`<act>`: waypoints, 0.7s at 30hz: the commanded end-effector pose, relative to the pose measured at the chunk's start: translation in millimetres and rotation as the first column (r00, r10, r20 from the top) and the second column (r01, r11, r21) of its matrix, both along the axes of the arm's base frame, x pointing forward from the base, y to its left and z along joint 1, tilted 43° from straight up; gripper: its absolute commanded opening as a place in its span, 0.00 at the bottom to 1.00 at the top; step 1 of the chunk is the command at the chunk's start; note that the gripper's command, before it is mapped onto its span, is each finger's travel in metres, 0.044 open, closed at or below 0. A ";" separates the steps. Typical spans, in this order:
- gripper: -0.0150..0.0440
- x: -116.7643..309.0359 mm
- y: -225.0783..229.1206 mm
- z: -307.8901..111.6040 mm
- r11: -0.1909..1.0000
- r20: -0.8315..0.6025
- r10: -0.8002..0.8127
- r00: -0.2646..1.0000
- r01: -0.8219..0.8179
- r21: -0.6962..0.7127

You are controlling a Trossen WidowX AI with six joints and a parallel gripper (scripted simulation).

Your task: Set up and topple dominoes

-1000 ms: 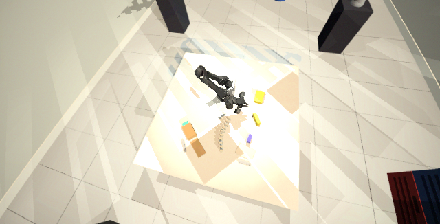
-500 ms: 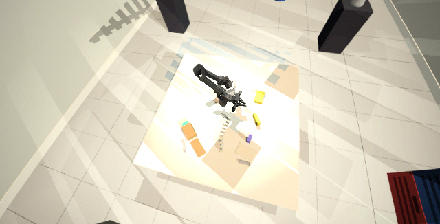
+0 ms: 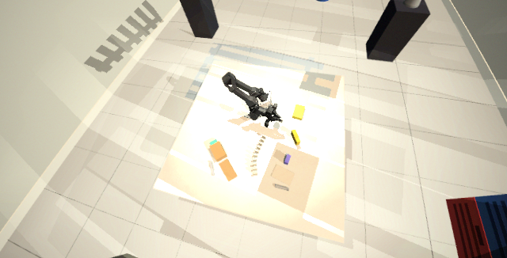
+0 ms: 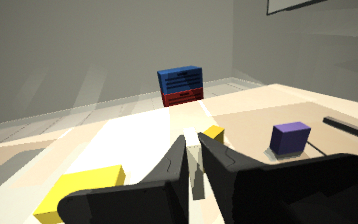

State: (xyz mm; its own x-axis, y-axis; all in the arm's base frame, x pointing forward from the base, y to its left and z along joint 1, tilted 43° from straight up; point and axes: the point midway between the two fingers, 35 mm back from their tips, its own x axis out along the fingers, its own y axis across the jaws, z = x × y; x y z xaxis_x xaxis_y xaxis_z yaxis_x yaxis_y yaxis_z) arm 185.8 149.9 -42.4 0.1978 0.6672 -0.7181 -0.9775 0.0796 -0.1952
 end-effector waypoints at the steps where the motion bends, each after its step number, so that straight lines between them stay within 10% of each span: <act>1: 0.30 -1.8 -0.9 0.0 1.000 0.002 0.002 1.000 -0.002 0.004; 21: 0.30 7.4 -17.5 -19.8 1.000 -0.002 0.005 1.000 -0.005 -0.014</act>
State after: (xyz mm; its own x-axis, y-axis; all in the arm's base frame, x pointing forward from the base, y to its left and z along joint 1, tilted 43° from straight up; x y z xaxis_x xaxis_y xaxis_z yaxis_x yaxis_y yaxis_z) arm 188.4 137.3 -56.7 0.1908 0.6589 -0.7276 -0.9789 0.0725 -0.1911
